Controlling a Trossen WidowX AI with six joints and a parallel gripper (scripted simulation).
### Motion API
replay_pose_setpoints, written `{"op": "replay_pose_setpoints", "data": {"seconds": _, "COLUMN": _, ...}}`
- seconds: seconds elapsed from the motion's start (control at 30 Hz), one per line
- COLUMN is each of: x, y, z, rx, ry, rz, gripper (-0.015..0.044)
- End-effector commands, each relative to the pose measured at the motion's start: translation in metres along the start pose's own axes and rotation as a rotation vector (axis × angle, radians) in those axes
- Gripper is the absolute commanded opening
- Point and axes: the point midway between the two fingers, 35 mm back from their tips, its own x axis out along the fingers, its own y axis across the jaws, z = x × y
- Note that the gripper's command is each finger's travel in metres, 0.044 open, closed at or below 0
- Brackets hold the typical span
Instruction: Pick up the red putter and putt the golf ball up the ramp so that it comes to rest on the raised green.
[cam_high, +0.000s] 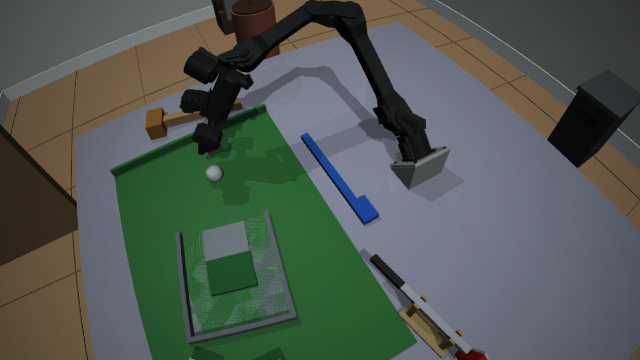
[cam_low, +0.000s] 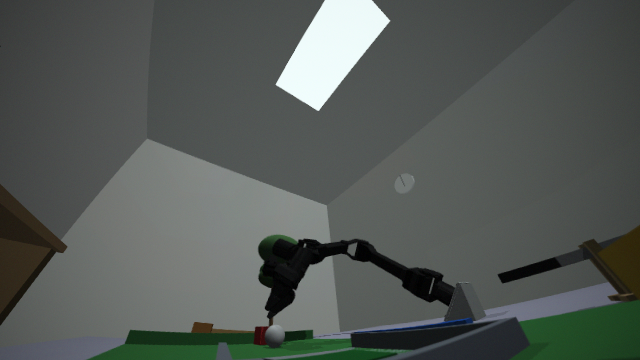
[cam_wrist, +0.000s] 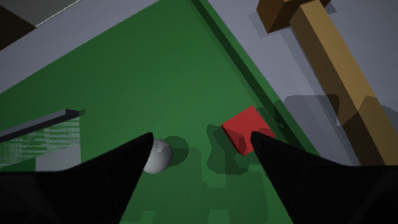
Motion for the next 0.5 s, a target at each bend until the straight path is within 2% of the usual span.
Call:
{"op": "replay_pose_setpoints", "data": {"seconds": 0.0, "x": -0.003, "y": 0.068, "z": -0.015, "rx": -0.208, "ry": 0.041, "rz": 0.135, "gripper": 0.044}}
{"op": "replay_pose_setpoints", "data": {"seconds": 0.3, "x": -0.041, "y": 0.208, "z": -0.065, "rx": -0.68, "ry": 0.082, "rz": 0.422, "gripper": 0.044}}
{"op": "replay_pose_setpoints", "data": {"seconds": 0.47, "x": -0.075, "y": 0.271, "z": -0.121, "rx": -0.995, "ry": 0.128, "rz": 0.564, "gripper": 0.044}}
